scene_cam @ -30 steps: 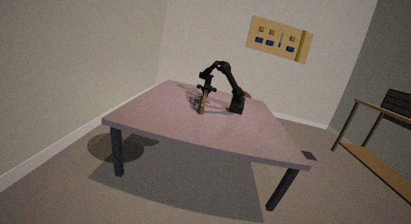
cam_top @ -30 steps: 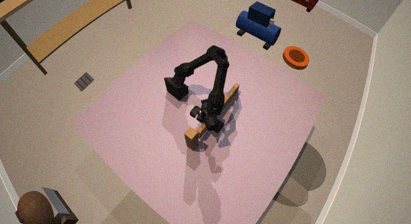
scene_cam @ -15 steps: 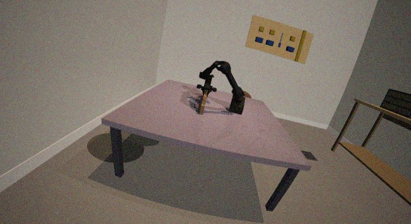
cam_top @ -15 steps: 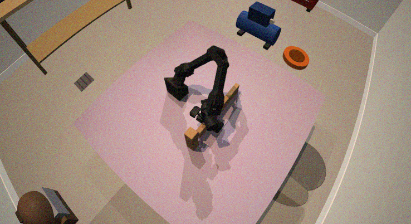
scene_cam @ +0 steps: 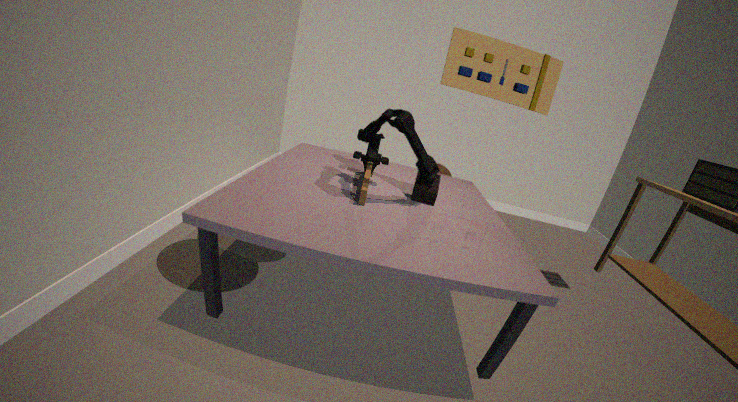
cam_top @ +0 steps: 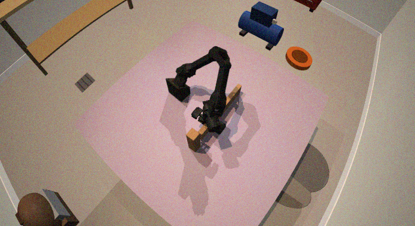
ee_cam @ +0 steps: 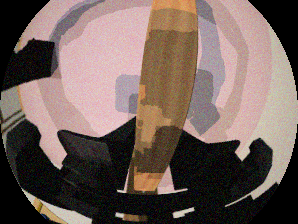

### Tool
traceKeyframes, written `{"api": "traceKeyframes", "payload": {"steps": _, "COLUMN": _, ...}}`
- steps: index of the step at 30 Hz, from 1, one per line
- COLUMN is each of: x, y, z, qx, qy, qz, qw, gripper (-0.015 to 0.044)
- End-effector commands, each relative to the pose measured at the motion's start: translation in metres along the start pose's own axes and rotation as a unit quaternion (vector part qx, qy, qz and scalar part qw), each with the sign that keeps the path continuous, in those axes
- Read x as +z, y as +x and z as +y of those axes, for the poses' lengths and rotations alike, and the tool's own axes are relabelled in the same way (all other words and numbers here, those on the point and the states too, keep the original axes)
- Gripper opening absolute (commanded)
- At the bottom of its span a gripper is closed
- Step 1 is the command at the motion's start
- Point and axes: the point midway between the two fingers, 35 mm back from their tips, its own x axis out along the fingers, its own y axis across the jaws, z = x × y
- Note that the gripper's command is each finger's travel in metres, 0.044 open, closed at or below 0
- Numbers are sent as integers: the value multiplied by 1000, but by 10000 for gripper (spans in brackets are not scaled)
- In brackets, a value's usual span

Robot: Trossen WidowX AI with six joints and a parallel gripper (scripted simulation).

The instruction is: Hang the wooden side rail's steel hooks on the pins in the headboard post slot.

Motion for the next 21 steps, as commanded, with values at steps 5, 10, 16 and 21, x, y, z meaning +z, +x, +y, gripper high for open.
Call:
{"api": "traceKeyframes", "payload": {"steps": 5, "x": -3, "y": -3, "z": 0, "qx": -3, "qy": -1, "qz": 3, "qw": 1000, "gripper": 0}}
{"api": "traceKeyframes", "payload": {"steps": 10, "x": -4, "y": -2, "z": 0, "qx": -3, "qy": -1, "qz": 3, "qw": 1000, "gripper": 0}}
{"api": "traceKeyframes", "payload": {"steps": 16, "x": -5, "y": -3, "z": -1, "qx": -3, "qy": -1, "qz": 3, "qw": 1000, "gripper": 0}}
{"api": "traceKeyframes", "payload": {"steps": 21, "x": -5, "y": -3, "z": -1, "qx": -3, "qy": -1, "qz": 3, "qw": 1000, "gripper": 0}}
